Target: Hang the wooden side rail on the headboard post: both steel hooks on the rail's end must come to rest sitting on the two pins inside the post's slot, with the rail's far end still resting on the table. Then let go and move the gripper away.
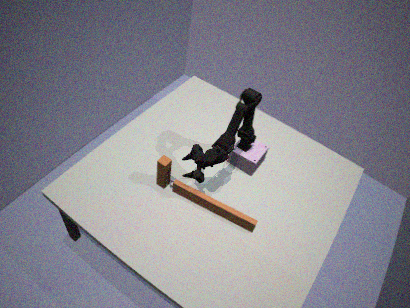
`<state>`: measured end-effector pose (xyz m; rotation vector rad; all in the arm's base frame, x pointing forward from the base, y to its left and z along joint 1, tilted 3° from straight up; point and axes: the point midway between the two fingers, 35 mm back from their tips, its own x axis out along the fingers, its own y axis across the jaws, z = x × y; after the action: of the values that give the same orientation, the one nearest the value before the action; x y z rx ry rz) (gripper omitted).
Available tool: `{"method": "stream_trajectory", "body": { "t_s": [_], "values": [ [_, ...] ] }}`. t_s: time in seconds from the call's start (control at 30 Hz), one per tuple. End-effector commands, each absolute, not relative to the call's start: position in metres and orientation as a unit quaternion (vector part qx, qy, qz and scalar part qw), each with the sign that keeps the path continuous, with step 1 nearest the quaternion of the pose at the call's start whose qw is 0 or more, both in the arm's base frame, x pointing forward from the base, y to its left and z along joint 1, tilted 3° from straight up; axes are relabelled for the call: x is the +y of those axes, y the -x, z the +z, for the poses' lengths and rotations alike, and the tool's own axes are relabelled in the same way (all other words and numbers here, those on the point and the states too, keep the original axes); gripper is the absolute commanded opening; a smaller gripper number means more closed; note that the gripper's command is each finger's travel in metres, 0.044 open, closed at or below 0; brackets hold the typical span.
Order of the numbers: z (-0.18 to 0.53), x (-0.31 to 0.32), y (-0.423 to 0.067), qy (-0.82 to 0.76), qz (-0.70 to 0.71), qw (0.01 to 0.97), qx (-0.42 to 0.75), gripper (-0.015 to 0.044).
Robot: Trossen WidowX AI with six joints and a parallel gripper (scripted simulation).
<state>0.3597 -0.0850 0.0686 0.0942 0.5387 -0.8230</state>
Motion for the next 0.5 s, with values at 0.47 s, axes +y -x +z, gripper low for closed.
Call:
{"method": "stream_trajectory", "body": {
  "t_s": [0.47],
  "values": [
    [0.061,-0.073,-0.396,0.216,-0.203,0.835,0.465,0.044]
  ]
}}
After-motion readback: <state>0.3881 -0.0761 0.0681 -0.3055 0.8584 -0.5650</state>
